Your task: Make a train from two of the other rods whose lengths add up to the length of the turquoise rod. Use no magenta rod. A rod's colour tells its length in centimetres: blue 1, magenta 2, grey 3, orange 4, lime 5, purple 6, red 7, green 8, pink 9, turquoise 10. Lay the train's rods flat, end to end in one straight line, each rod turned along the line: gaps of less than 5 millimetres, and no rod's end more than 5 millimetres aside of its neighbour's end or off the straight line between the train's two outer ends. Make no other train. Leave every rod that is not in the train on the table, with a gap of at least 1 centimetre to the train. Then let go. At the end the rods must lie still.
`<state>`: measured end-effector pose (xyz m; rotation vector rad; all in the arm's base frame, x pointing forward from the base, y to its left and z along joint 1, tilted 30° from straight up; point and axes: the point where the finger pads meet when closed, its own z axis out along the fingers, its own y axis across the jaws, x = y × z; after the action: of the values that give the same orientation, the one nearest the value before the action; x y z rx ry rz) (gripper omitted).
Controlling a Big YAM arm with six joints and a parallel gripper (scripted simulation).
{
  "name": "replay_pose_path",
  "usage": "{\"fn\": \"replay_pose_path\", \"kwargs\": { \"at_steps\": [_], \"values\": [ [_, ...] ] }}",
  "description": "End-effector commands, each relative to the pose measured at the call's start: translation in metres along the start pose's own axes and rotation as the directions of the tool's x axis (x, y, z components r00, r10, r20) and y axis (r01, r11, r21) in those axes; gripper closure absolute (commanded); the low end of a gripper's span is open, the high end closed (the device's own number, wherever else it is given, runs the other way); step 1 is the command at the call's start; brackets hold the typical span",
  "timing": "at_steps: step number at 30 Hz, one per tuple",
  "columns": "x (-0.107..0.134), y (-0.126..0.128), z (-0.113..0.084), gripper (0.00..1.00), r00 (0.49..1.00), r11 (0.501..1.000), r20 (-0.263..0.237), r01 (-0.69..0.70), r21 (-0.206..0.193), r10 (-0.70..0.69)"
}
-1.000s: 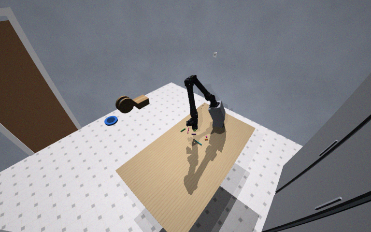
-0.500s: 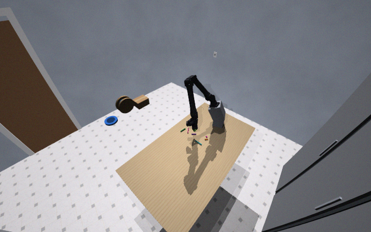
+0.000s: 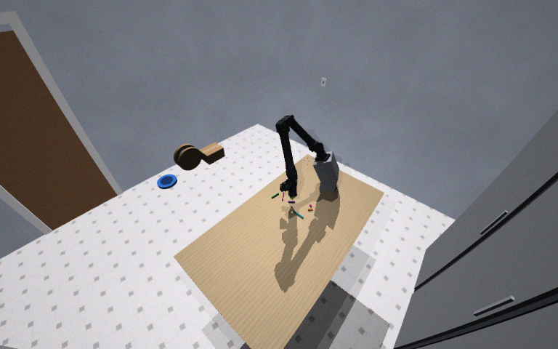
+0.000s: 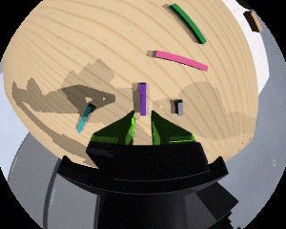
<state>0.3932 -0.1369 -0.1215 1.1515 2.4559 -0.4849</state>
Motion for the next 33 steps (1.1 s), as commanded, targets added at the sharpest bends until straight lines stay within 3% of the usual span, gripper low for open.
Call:
{"fn": "replay_pose_path", "kwargs": {
  "at_steps": [1, 15, 33],
  "values": [
    [-0.001, 0.002, 0.005, 0.78, 1.000, 1.000, 0.003, 0.010, -0.005, -0.010],
    [-0.002, 0.001, 0.027, 0.78, 1.000, 1.000, 0.003, 0.005, -0.003, -0.005],
    [0.001, -0.001, 0.035, 0.78, 1.000, 1.000, -0.003, 0.006, 0.002, -0.006]
  ]
}}
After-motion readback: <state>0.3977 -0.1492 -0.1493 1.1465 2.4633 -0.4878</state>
